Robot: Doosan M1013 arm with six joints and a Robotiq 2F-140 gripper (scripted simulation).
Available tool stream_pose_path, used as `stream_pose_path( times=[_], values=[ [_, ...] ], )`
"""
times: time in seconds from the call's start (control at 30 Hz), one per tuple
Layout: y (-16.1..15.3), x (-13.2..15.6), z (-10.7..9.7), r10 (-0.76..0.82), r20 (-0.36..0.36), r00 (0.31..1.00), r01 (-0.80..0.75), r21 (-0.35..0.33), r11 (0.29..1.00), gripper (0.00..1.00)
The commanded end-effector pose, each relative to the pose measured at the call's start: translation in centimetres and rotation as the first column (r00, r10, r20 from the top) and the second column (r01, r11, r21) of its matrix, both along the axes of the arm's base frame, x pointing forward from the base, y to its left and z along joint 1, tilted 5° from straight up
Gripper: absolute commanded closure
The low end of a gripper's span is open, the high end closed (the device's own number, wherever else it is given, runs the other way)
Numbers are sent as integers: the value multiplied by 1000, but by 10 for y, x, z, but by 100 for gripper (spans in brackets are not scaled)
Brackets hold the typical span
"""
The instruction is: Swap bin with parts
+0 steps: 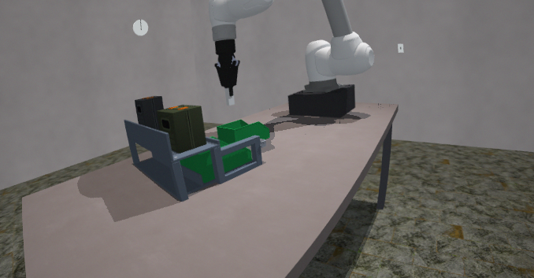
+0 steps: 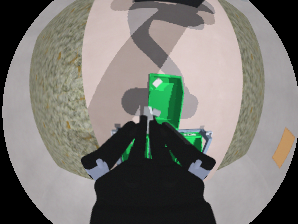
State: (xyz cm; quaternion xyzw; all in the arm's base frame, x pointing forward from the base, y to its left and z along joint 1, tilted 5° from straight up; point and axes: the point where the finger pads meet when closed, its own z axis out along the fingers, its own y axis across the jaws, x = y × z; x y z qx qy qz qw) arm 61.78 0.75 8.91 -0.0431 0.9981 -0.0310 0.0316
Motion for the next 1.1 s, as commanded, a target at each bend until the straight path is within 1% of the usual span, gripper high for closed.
stream_pose_path(
  times=[0.0,0.1,0.17,0.23,0.3,0.37,0.4,0.47,0.5,0.53,0.57,0.63,0.67,0.73,0.77,0.8,0.87,0.93,1.0,1.07],
  values=[
    [3,0,2,6,-2,1000,-6,3,1000,90],
    [9,6,2,67,-6,998,-67,-1,998,90],
    [9,6,2,67,-6,998,-67,-1,998,90],
    [21,17,0,184,-13,983,-184,-7,983,90],
    [41,34,-2,358,-26,933,-359,-16,933,90],
    [67,54,-5,471,-34,881,-472,-22,881,90],
    [67,54,-5,522,-40,852,-523,-23,852,90],
    [98,75,-9,617,-48,786,-618,-30,785,90],
    [98,75,-9,661,-53,748,-663,-30,748,90],
    [114,84,-12,704,-57,708,-706,-34,708,90],
    [114,84,-12,743,-63,666,-746,-33,666,90],
    [144,100,-17,815,-73,575,-818,-37,574,90],
    [144,100,-17,846,-78,527,-850,-36,526,90],
    [144,100,-17,846,-78,527,-850,-36,526,90],
    [157,107,-19,913,-92,397,-918,-32,396,90],
    [169,112,-21,930,-96,354,-935,-32,353,90],
    [185,119,-25,964,-107,244,-970,-29,242,90],
    [193,122,-26,985,-116,130,-991,-21,129,90],
    [194,122,-26,992,-121,16,-1000,-7,15,90],
    [194,122,-26,993,-122,4,-1000,-5,4,90]
  ],
)
